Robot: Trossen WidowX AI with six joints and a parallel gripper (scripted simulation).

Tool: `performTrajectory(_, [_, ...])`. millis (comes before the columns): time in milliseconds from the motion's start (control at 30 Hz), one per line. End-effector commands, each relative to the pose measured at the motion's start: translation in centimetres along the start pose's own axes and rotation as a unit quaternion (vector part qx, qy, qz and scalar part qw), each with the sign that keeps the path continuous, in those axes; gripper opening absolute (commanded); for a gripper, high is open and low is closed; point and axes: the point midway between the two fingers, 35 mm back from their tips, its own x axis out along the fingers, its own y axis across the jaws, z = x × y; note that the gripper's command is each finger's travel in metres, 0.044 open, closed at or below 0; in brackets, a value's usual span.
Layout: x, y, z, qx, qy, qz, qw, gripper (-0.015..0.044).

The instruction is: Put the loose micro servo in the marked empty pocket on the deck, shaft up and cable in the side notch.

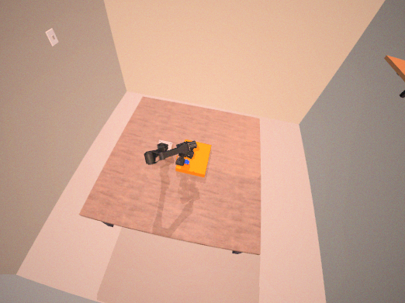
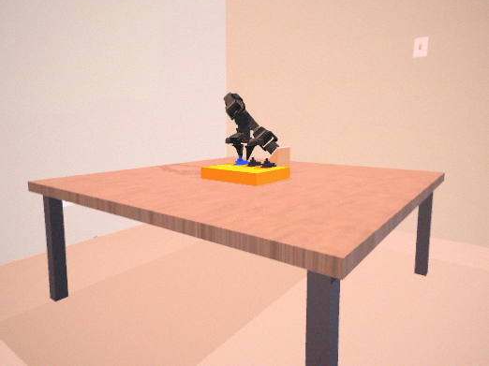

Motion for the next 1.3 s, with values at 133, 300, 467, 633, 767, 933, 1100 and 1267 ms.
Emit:
performTrajectory(133, [-2.2,0.0,0.1,0.004,-0.005,0.003,1.000,0.0187])
performTrajectory(300, [-2.0,0.0,0.1,0.000,-0.004,0.001,1.000,0.0214])
performTrajectory(467, [-3.8,-0.2,2.8,0.001,-0.004,0.002,1.000,0.0345])
performTrajectory(633, [-6.4,-0.2,6.9,0.004,-0.005,0.003,1.000,0.0440])
performTrajectory(767, [-8.2,-0.2,10.1,0.005,-0.006,0.004,1.000,0.0440])
performTrajectory(933, [-8.8,-0.1,11.2,0.006,-0.007,0.004,1.000,0.0440])
performTrajectory(1100, [-9.5,-0.1,11.1,0.001,-0.012,0.007,1.000,0.0440])
performTrajectory(1267, [-12.5,0.1,10.4,-0.024,-0.037,0.017,0.999,0.0440])
